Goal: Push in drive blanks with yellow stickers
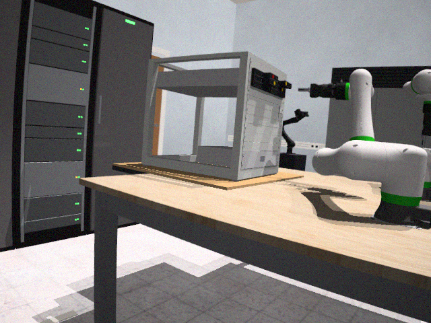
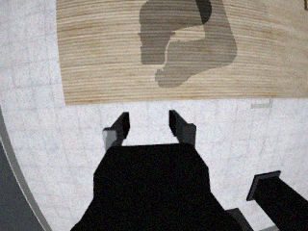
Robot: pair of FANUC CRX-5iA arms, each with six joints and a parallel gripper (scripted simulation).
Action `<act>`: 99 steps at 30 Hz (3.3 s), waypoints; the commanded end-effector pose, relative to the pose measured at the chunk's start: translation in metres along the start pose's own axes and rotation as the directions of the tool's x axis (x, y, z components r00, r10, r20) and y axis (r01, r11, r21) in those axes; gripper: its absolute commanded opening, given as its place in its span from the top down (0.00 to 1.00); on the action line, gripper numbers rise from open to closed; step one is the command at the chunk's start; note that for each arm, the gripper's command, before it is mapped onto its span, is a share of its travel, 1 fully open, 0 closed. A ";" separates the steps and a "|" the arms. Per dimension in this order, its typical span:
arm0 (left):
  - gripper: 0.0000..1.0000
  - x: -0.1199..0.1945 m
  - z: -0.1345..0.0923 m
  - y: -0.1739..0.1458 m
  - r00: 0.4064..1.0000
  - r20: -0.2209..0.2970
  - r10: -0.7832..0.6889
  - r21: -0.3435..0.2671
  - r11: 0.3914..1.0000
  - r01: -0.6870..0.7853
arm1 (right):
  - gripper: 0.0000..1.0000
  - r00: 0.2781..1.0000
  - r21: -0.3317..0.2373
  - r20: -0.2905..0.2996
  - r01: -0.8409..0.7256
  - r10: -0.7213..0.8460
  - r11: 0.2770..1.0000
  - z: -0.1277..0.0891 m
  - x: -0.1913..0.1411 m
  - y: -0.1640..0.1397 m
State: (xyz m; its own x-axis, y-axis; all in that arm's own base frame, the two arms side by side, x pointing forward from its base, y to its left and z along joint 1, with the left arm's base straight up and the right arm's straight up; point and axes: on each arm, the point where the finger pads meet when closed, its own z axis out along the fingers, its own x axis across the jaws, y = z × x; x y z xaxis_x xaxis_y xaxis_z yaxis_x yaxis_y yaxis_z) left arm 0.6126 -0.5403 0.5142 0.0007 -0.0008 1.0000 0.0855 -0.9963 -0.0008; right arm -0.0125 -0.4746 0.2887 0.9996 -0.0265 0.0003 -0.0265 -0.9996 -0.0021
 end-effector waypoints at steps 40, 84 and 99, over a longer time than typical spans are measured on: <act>1.00 0.029 0.054 -0.001 1.000 -0.002 -0.002 0.000 1.000 0.002 | 0.00 1.000 -0.002 0.000 0.000 0.000 1.000 -0.001 0.000 0.000; 1.00 0.029 0.066 -0.001 1.000 -0.002 -0.002 0.000 1.000 0.002 | 0.00 1.000 -0.002 0.000 0.000 0.000 1.000 -0.001 0.000 0.000; 1.00 0.029 0.074 -0.001 1.000 -0.002 -0.002 0.000 1.000 0.002 | 0.00 1.000 -0.002 0.000 0.000 0.000 1.000 -0.001 0.000 0.000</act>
State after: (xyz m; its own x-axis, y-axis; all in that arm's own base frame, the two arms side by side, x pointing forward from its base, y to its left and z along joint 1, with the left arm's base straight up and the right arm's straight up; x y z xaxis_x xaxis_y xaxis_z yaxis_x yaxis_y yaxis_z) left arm 0.6866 -0.5339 0.5415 0.0004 -0.0004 1.0000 0.0854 -0.9963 -0.0004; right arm -0.0125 -0.4746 0.2887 0.9996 -0.0265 0.0003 -0.0265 -0.9996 -0.0021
